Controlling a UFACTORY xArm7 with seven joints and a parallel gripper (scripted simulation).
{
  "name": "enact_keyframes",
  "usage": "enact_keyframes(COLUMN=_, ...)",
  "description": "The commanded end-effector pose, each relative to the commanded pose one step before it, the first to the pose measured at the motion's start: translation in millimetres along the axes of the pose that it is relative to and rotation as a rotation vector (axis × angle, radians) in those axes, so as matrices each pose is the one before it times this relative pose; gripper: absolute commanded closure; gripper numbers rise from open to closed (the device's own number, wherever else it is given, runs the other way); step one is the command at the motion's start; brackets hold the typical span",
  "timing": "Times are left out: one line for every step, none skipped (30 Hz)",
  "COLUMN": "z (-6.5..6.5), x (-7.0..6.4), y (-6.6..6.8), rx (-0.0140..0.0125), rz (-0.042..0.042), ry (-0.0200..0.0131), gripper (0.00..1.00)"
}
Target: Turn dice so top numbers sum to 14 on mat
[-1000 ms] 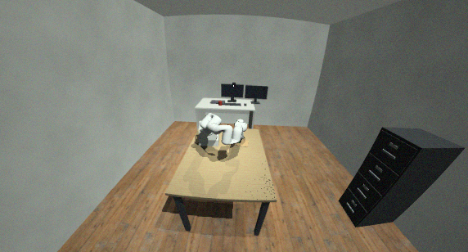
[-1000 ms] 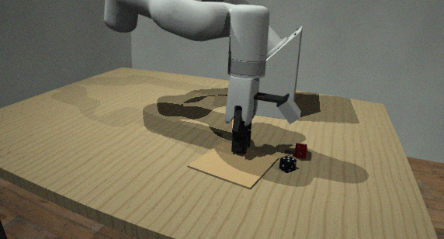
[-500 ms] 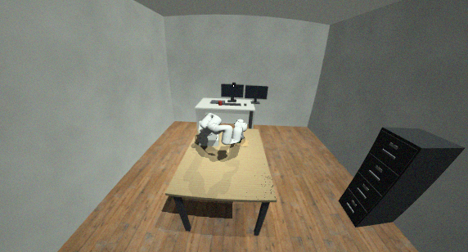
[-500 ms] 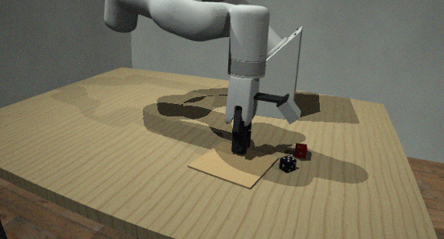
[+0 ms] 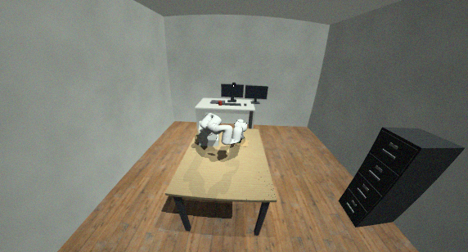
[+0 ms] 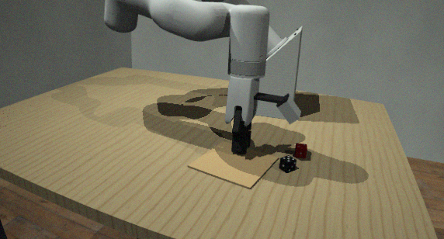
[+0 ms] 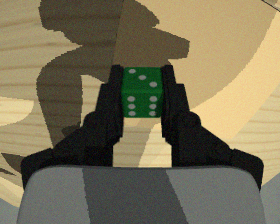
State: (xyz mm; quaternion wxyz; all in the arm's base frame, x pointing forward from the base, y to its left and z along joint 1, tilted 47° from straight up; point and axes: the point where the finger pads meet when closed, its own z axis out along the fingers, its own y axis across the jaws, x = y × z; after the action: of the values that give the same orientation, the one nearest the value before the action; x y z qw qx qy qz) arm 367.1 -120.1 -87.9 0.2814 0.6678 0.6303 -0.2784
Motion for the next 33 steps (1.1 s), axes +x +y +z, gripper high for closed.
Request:
enact_keyframes(z=-1.61, x=0.80, y=1.10, rx=-0.00379, rz=-0.00057, ry=0.00197, gripper=0.79)
enact_keyframes(z=0.10, x=0.00, y=0.00, rx=0.00000, rz=0.00000, ry=0.00000, gripper=0.79)
enact_keyframes(z=0.14, x=0.00, y=0.00, rx=0.00000, rz=0.00000, ry=0.00000, gripper=0.79)
enact_keyframes(z=0.17, x=0.00, y=0.00, rx=0.00000, rz=0.00000, ry=0.00000, gripper=0.79)
enact_keyframes(z=0.20, x=0.00, y=0.00, rx=0.00000, rz=0.00000, ry=0.00000, gripper=0.79)
enact_keyframes(z=0.00, x=0.00, y=0.00, rx=0.00000, rz=0.00000, ry=0.00000, gripper=0.79)
enact_keyframes(z=0.00, x=0.00, y=0.00, rx=0.00000, rz=0.00000, ry=0.00000, gripper=0.79)
enact_keyframes(z=0.23, x=0.00, y=0.00, rx=0.00000, rz=0.00000, ry=0.00000, gripper=0.79)
enact_keyframes(z=0.25, x=0.00, y=0.00, rx=0.00000, rz=0.00000, ry=0.00000, gripper=0.79)
enact_keyframes(z=0.27, x=0.00, y=0.00, rx=0.00000, rz=0.00000, ry=0.00000, gripper=0.79)
enact_keyframes(z=0.28, x=0.00, y=0.00, rx=0.00000, rz=0.00000, ry=0.00000, gripper=0.79)
enact_keyframes(z=0.28, x=0.00, y=0.00, rx=0.00000, rz=0.00000, ry=0.00000, gripper=0.79)
enact_keyframes(z=0.27, x=0.00, y=0.00, rx=0.00000, rz=0.00000, ry=0.00000, gripper=0.79)
enact_keyframes(z=0.25, x=0.00, y=0.00, rx=0.00000, rz=0.00000, ry=0.00000, gripper=0.79)
enact_keyframes(z=0.23, x=0.00, y=0.00, rx=0.00000, rz=0.00000, ry=0.00000, gripper=0.79)
enact_keyframes(z=0.21, x=0.00, y=0.00, rx=0.00000, rz=0.00000, ry=0.00000, gripper=0.79)
enact_keyframes(z=0.17, x=0.00, y=0.00, rx=0.00000, rz=0.00000, ry=0.00000, gripper=0.79)
enact_keyframes(z=0.14, x=0.00, y=0.00, rx=0.00000, rz=0.00000, ry=0.00000, gripper=0.79)
enact_keyframes(z=0.10, x=0.00, y=0.00, rx=0.00000, rz=0.00000, ry=0.00000, gripper=0.79)
enact_keyframes(z=0.07, x=0.00, y=0.00, rx=0.00000, rz=0.00000, ry=0.00000, gripper=0.79)
enact_keyframes(z=0.04, x=0.00, y=0.00, rx=0.00000, rz=0.00000, ry=0.00000, gripper=0.79)
enact_keyframes(z=0.02, x=0.00, y=0.00, rx=0.00000, rz=0.00000, ry=0.00000, gripper=0.79)
enact_keyframes(z=0.00, x=0.00, y=0.00, rx=0.00000, rz=0.00000, ry=0.00000, gripper=0.79)
enact_keyframes(z=0.00, x=0.00, y=0.00, rx=0.00000, rz=0.00000, ry=0.00000, gripper=0.79)
enact_keyframes(z=0.00, x=0.00, y=0.00, rx=0.00000, rz=0.00000, ry=0.00000, gripper=0.79)
enact_keyframes(z=0.00, x=0.00, y=0.00, rx=0.00000, rz=0.00000, ry=0.00000, gripper=0.79)
enact_keyframes(z=0.00, x=0.00, y=0.00, rx=0.00000, rz=0.00000, ry=0.00000, gripper=0.79)
enact_keyframes(z=0.00, x=0.00, y=0.00, rx=0.00000, rz=0.00000, ry=0.00000, gripper=0.79)
enact_keyframes(z=0.00, x=0.00, y=0.00, rx=0.00000, rz=0.00000, ry=0.00000, gripper=0.79)
enact_keyframes(z=0.00, x=0.00, y=0.00, rx=0.00000, rz=0.00000, ry=0.00000, gripper=0.79)
enact_keyframes(z=0.00, x=0.00, y=0.00, rx=0.00000, rz=0.00000, ry=0.00000, gripper=0.79)
enact_keyframes(z=0.00, x=0.00, y=0.00, rx=0.00000, rz=0.00000, ry=0.00000, gripper=0.79)
enact_keyframes(z=0.00, x=0.00, y=0.00, rx=0.00000, rz=0.00000, ry=0.00000, gripper=0.79)
